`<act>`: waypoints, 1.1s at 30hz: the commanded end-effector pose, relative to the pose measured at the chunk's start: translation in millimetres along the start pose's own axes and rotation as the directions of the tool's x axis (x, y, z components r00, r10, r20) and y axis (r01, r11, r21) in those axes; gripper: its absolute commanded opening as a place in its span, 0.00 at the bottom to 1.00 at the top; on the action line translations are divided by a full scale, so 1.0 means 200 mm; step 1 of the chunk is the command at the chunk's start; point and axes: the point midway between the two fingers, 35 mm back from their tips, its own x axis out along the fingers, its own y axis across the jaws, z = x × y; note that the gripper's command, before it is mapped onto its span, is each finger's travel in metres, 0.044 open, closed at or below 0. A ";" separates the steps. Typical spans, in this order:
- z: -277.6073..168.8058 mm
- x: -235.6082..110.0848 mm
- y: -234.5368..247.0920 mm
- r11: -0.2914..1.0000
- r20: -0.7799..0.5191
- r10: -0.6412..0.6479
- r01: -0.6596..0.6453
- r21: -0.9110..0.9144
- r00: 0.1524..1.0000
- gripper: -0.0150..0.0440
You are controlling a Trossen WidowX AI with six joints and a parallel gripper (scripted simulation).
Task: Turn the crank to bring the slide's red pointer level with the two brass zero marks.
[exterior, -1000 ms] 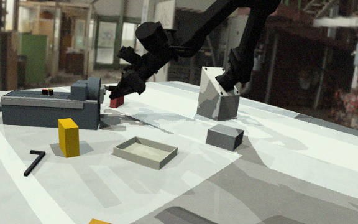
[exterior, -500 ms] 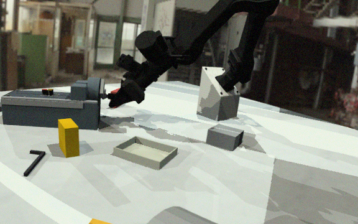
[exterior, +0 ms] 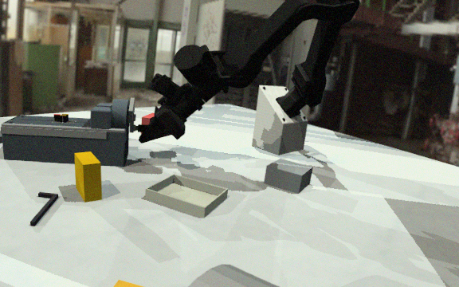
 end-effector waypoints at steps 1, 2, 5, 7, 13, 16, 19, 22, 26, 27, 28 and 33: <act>-0.02 0.02 0.04 1.000 -0.011 0.011 -0.011 -0.008 1.000 0.25; -0.02 0.02 0.04 1.000 -0.011 0.011 -0.011 -0.007 1.000 0.25; -0.02 0.02 0.05 1.000 -0.011 0.011 -0.011 -0.007 1.000 0.25; -0.02 0.02 0.06 1.000 -0.011 0.011 -0.011 -0.007 1.000 0.25; -0.02 0.02 0.07 1.000 -0.011 0.011 -0.011 -0.007 1.000 0.25; -0.02 0.02 0.07 1.000 -0.011 0.011 -0.011 -0.007 1.000 0.25; -0.02 0.02 0.08 1.000 -0.011 0.011 -0.011 -0.007 1.000 0.25; -0.02 0.02 0.08 1.000 -0.011 0.011 -0.011 -0.007 1.000 0.25; -0.02 0.02 0.08 1.000 -0.011 0.011 -0.011 -0.007 1.000 0.25; -0.02 0.02 0.08 1.000 -0.011 0.011 -0.011 -0.007 1.000 0.25; -0.02 0.02 0.09 1.000 -0.011 0.011 -0.011 -0.007 1.000 0.25; -0.02 0.02 0.09 1.000 -0.011 0.011 -0.011 -0.007 1.000 0.25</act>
